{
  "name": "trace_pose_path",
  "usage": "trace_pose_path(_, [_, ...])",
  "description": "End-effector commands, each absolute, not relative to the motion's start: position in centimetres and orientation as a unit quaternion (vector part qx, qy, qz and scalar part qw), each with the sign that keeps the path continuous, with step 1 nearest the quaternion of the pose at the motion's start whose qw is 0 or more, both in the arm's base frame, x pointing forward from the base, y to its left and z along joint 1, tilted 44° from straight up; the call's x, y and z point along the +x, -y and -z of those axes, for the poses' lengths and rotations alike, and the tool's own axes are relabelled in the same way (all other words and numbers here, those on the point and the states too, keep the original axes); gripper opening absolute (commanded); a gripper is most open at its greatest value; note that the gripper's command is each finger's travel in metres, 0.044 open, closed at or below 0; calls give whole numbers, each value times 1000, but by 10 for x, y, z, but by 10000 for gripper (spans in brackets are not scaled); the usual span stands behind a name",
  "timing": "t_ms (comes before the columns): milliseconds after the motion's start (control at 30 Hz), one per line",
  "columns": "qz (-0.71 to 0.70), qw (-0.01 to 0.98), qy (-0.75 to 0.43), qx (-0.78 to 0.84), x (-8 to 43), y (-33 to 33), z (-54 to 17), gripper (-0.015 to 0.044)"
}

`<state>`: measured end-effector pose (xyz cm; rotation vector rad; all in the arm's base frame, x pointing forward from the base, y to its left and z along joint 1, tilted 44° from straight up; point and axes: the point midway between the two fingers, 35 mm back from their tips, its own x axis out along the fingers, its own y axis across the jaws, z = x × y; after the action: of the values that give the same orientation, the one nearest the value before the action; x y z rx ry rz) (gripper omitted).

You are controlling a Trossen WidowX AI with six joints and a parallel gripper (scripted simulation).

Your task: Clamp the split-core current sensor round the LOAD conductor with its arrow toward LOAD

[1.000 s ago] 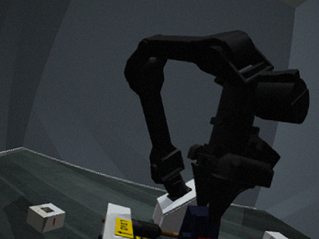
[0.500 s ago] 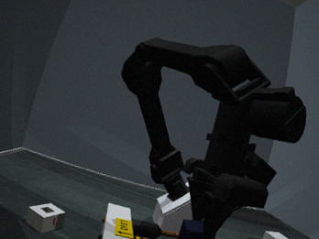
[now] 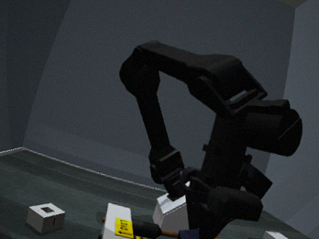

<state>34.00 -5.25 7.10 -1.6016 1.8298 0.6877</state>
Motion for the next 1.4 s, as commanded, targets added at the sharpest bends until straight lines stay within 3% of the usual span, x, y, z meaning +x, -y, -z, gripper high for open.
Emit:
trace_pose_path(0, [-259,303,-689,-605,340,51,-71,0])
trace_pose_path(1300, [-259,303,-689,-605,340,51,-71,0])
trace_pose_path(1367, [-259,303,-689,-605,340,51,-71,52])
